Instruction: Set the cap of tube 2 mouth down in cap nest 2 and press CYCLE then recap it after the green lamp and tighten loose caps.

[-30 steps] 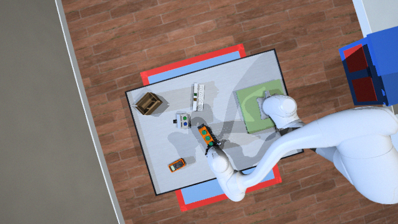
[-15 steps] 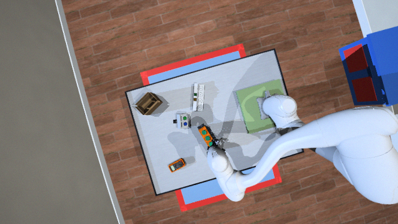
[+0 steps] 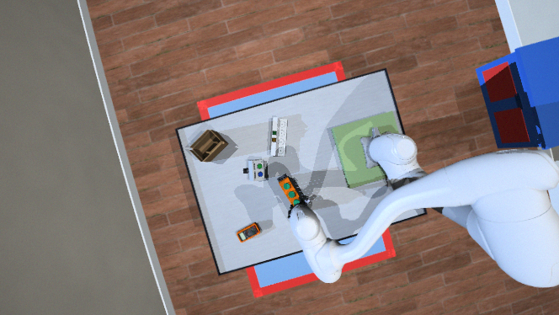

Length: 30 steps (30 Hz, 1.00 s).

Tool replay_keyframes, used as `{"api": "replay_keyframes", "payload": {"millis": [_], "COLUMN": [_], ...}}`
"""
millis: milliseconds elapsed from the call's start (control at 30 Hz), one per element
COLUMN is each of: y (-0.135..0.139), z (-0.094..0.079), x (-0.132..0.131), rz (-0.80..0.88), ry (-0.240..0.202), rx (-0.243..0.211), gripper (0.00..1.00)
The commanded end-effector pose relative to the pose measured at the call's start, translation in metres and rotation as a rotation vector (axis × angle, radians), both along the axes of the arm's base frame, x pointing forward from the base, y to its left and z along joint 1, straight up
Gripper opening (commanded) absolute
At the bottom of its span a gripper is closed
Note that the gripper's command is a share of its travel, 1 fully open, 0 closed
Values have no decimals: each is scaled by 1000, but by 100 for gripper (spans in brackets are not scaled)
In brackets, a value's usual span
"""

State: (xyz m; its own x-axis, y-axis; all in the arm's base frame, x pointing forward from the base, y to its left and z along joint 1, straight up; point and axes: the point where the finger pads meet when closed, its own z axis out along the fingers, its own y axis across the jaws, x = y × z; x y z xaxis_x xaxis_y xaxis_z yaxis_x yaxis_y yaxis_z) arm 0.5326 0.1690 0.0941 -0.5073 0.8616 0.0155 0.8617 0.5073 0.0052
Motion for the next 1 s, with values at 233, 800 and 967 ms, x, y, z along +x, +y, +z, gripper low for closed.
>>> {"api": "replay_keyframes", "payload": {"millis": [233, 800, 967], "y": [0, 0, 0], "z": [2, 2, 2], "x": [-1, 0, 0], "rz": [-651, -742, -742], "ry": [1, 2, 2], "rx": [-18, -16, -16], "gripper": [41, 30, 30]}}
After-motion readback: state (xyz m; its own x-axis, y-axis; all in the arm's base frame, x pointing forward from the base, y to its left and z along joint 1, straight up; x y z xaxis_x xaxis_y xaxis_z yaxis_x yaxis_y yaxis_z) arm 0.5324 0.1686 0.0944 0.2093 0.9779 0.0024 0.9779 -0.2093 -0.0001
